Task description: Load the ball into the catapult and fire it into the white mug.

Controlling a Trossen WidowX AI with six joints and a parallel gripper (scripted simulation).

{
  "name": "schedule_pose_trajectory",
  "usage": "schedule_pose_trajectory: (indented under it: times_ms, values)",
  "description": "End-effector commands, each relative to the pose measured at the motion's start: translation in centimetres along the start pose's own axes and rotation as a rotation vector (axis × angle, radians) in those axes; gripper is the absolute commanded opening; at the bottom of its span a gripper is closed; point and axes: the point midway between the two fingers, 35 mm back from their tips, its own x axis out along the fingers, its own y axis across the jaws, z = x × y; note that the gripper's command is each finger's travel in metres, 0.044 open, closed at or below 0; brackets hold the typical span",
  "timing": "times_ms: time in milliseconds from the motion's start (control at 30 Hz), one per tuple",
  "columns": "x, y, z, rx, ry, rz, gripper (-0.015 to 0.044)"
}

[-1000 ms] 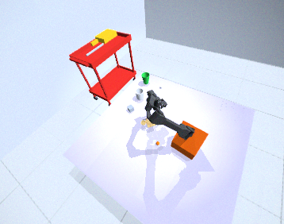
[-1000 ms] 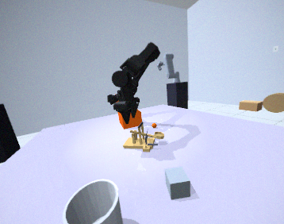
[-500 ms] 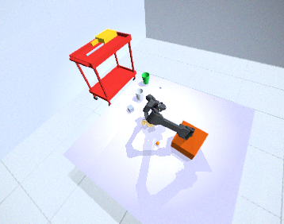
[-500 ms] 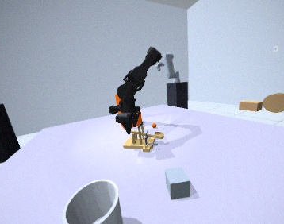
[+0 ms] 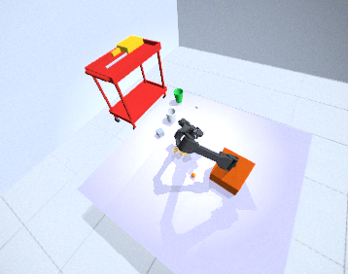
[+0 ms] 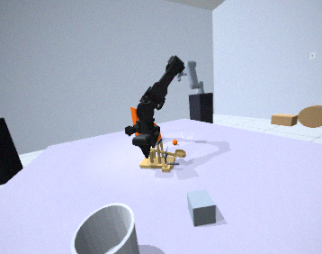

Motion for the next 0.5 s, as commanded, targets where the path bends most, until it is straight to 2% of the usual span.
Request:
schedule_pose_trajectory:
  times_ms: [0, 433, 467]
  values:
    - [0.8, -0.4, 0.2, 0.011, 0.001, -0.011, 0.044]
    - [2.4, -0.6, 0.1, 0.011, 0.003, -0.012, 0.044]
    - [2.1, -0.3, 0.0, 0.001, 0.001, -0.005, 0.0414]
